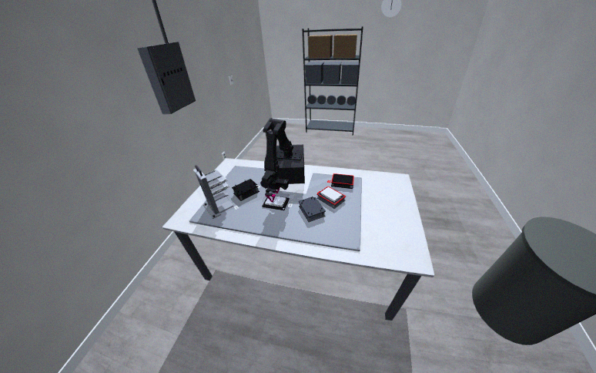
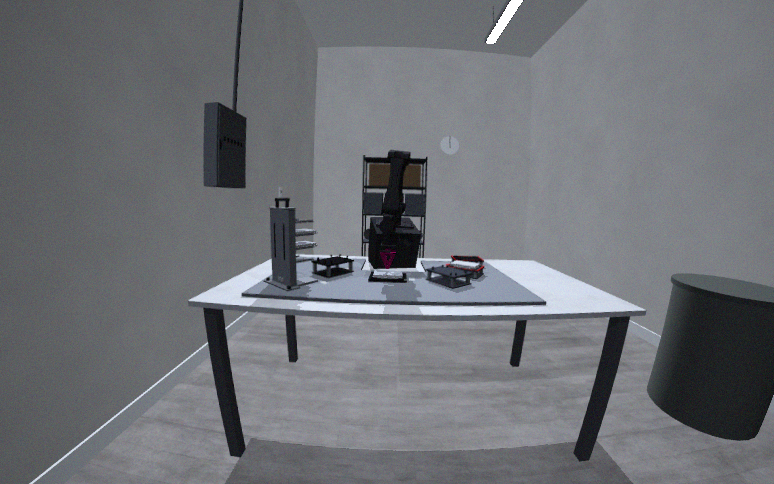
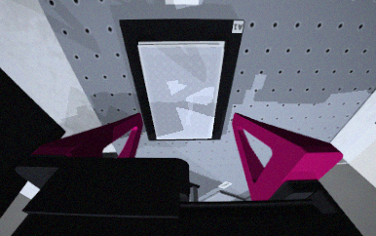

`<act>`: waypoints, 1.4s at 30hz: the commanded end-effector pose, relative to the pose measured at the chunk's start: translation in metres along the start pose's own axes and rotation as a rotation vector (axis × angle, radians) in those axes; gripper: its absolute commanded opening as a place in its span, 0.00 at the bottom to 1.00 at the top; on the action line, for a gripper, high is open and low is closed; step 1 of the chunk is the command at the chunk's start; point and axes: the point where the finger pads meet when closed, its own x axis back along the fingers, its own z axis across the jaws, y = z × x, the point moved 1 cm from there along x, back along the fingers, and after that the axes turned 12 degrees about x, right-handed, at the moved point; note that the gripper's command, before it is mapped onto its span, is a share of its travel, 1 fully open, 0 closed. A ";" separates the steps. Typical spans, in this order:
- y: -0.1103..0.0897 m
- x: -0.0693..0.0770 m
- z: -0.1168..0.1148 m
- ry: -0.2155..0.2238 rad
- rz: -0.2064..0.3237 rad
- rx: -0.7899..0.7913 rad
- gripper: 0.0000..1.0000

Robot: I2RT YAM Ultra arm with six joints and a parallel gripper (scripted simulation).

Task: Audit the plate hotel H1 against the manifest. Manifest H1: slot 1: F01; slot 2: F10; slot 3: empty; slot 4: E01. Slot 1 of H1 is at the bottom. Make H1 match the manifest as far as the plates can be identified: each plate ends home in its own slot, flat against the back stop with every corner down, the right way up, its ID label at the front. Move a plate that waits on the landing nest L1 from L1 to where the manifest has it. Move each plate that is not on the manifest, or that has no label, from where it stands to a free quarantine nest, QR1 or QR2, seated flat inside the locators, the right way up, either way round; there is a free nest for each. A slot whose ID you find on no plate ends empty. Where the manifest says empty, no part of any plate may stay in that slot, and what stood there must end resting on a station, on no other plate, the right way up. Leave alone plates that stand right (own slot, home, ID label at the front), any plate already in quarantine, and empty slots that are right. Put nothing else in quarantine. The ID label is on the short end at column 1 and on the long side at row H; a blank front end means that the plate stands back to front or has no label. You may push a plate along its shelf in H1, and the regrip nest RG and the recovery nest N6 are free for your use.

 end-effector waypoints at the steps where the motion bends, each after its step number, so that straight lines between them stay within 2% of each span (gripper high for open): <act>1: 0.001 0.013 0.001 0.006 -0.007 0.000 1.00; 6: 0.001 0.029 0.001 0.006 -0.007 0.000 1.00; 11: 0.001 0.029 0.001 0.006 -0.007 0.000 1.00; 42: 0.001 0.029 0.002 0.007 -0.005 -0.580 1.00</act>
